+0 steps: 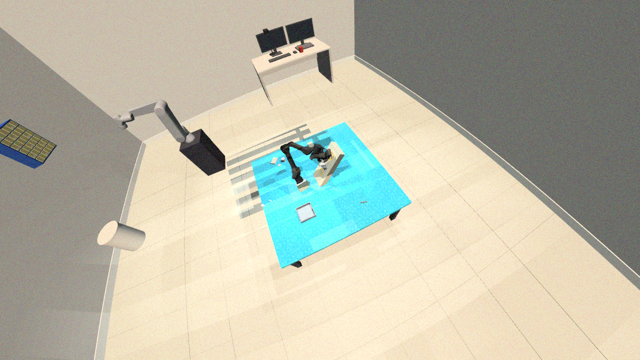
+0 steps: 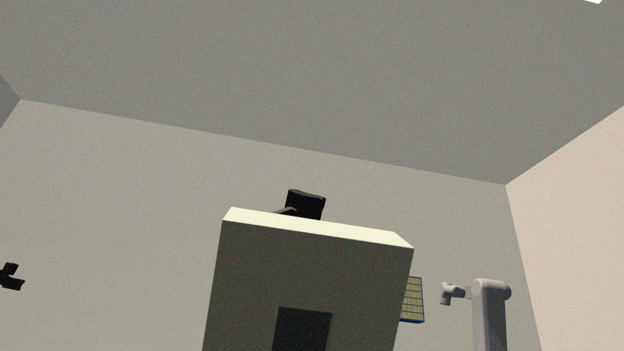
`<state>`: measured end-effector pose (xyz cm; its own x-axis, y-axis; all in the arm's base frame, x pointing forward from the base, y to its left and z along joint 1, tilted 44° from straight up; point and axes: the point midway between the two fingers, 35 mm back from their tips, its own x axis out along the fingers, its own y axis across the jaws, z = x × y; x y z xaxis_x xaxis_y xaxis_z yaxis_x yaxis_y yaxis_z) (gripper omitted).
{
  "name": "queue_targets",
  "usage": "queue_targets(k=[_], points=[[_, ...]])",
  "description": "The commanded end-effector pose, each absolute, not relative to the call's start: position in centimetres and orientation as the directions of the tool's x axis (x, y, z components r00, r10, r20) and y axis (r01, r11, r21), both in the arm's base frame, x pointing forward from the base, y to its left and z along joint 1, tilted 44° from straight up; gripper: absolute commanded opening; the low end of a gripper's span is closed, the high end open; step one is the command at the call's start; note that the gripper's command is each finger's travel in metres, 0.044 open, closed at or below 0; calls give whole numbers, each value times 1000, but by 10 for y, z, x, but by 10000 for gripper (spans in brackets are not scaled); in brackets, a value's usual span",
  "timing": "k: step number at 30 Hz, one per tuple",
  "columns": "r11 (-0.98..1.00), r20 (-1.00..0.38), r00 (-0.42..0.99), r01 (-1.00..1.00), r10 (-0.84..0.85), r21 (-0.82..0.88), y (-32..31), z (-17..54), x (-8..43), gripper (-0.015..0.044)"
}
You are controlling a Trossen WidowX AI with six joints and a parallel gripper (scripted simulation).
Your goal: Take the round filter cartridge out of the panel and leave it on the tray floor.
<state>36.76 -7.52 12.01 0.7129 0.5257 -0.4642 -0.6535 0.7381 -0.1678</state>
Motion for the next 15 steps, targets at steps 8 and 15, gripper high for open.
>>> queue_targets(k=[8,15], points=[[738,-465,713,-653,525,-169,-75,120,368,16],[783,-470,711,-618,524,-63,-73,118,370,0]])
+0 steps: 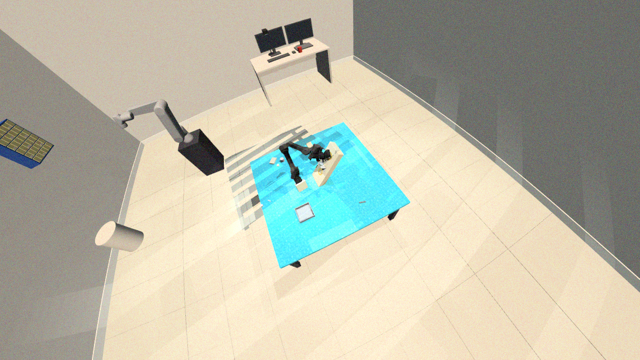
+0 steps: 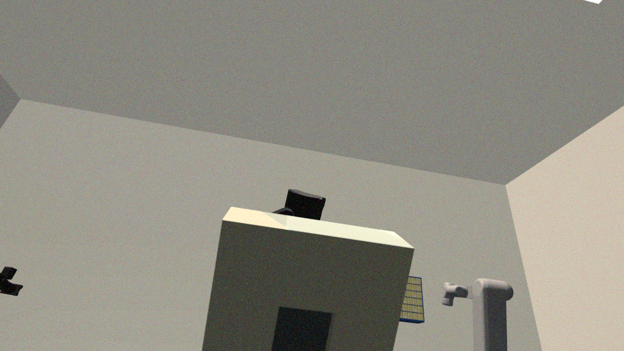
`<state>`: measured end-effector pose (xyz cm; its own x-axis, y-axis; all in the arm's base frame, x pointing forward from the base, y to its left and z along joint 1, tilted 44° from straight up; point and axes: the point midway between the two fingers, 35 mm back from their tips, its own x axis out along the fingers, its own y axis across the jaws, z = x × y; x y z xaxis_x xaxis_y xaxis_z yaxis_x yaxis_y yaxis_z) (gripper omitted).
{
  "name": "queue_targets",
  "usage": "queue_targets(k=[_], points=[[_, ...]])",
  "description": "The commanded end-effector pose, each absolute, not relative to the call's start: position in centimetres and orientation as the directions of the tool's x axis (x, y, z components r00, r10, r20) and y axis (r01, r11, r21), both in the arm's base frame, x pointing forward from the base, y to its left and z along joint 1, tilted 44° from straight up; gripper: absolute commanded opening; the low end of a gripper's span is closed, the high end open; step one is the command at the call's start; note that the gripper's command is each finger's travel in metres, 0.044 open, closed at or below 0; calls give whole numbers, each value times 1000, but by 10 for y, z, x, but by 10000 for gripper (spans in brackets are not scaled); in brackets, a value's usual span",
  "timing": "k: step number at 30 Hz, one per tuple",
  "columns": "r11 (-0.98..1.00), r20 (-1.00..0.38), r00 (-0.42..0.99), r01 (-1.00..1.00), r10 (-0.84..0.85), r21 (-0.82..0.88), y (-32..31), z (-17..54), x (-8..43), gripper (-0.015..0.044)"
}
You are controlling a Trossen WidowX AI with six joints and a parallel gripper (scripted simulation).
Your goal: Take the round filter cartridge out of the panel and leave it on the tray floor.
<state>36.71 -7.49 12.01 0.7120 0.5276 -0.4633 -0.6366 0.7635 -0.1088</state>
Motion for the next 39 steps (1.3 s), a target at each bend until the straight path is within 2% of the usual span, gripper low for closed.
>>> queue_targets(k=[1,10,19,29,39], points=[[794,-470,711,-607,523,-32,-73,118,371,0],[851,-471,710,-467,523,242,-72,117,372,0],[824,-471,710,-281,523,492,-72,117,372,0],[700,-471,710,-43,523,713,-72,117,372,0],[492,-471,710,200,523,847,-72,117,372,0]])
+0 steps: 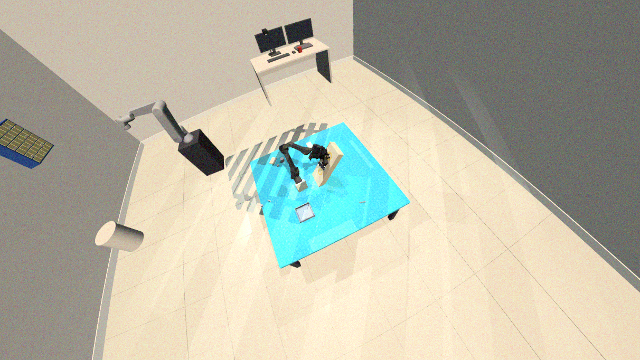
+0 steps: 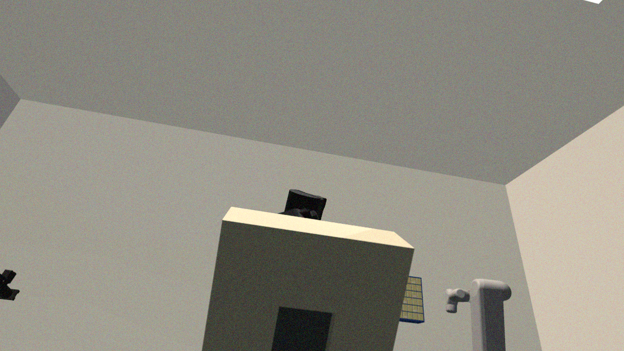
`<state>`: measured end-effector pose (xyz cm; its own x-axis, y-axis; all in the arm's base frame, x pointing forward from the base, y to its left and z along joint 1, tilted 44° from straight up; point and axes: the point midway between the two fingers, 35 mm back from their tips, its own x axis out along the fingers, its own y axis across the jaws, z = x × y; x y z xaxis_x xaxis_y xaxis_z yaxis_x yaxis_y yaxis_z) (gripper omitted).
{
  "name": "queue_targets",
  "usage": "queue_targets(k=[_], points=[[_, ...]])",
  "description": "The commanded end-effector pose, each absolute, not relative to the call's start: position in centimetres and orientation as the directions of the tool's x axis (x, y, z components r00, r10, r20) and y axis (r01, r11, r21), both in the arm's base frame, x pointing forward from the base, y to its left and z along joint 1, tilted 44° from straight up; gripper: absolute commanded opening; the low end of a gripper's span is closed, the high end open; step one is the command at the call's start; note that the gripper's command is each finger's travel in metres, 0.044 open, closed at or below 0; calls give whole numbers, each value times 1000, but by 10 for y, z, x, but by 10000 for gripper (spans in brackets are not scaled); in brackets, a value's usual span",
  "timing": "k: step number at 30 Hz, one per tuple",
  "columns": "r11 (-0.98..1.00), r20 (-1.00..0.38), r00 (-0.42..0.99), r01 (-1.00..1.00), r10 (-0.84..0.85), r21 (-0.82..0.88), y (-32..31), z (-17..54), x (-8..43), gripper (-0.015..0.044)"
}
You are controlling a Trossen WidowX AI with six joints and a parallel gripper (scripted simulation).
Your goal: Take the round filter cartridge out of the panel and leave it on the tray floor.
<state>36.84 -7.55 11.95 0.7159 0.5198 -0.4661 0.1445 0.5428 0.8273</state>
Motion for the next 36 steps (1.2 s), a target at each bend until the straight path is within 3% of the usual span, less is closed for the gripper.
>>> queue_targets(k=[1,20,36], points=[[495,-471,710,197,523,846,-72,117,372,0],[545,-476,707,152,523,824,-113,152,317,0],[545,-476,707,152,523,825,-95,130,294,0]])
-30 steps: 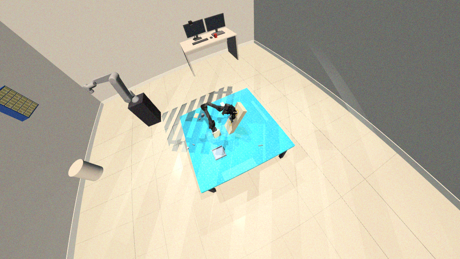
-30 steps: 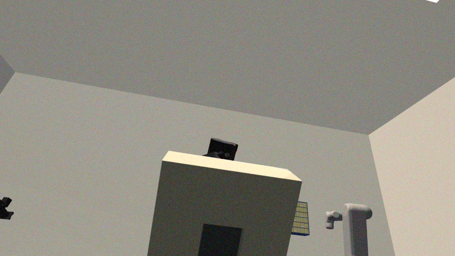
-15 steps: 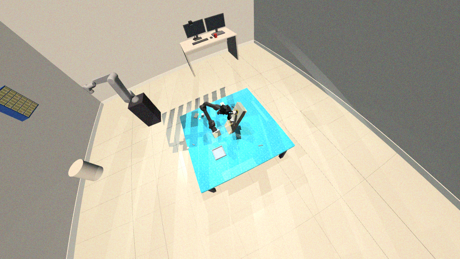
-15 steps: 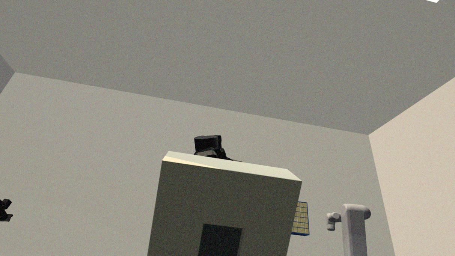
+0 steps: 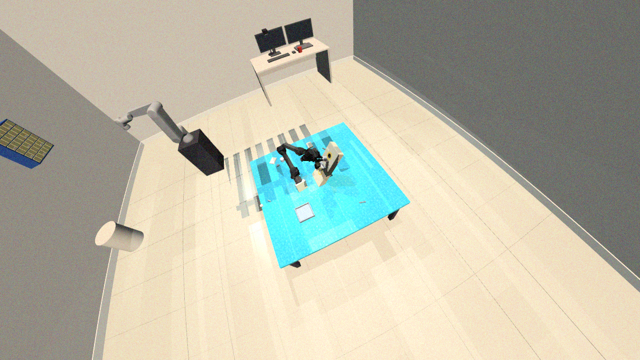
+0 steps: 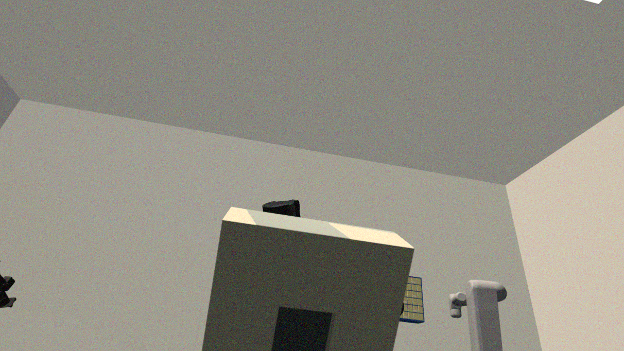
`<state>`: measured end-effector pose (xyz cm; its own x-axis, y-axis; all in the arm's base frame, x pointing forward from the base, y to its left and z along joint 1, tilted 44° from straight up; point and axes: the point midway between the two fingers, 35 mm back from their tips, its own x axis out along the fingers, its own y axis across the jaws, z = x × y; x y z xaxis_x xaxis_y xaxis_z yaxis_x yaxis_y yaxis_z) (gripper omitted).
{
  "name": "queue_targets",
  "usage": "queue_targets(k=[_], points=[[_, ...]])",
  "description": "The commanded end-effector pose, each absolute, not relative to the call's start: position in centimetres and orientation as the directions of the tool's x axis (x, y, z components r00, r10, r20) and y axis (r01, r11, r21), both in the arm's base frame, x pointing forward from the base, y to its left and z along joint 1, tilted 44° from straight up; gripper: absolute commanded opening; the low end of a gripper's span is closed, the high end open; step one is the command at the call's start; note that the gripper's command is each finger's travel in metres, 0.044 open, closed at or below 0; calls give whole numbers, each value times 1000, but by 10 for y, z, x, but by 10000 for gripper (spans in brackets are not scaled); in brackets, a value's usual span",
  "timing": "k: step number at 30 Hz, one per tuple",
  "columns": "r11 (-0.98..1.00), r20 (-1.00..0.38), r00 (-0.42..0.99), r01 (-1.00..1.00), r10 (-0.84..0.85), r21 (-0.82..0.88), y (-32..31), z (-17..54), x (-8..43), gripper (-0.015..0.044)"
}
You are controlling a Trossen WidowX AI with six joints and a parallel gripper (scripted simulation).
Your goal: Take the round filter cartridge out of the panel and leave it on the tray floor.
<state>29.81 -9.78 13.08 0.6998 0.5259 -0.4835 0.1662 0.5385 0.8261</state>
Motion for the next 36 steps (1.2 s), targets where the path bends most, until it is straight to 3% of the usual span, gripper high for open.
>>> queue_targets(k=[1,12,16,27,36], points=[[545,-476,707,152,523,825,-94,128,292,0],[545,-476,707,152,523,825,-75,106,270,0],[538,-484,700,166,526,826,-78,107,274,103],[545,-476,707,152,523,825,-75,106,270,103],[545,-476,707,151,523,824,-113,152,317,103]])
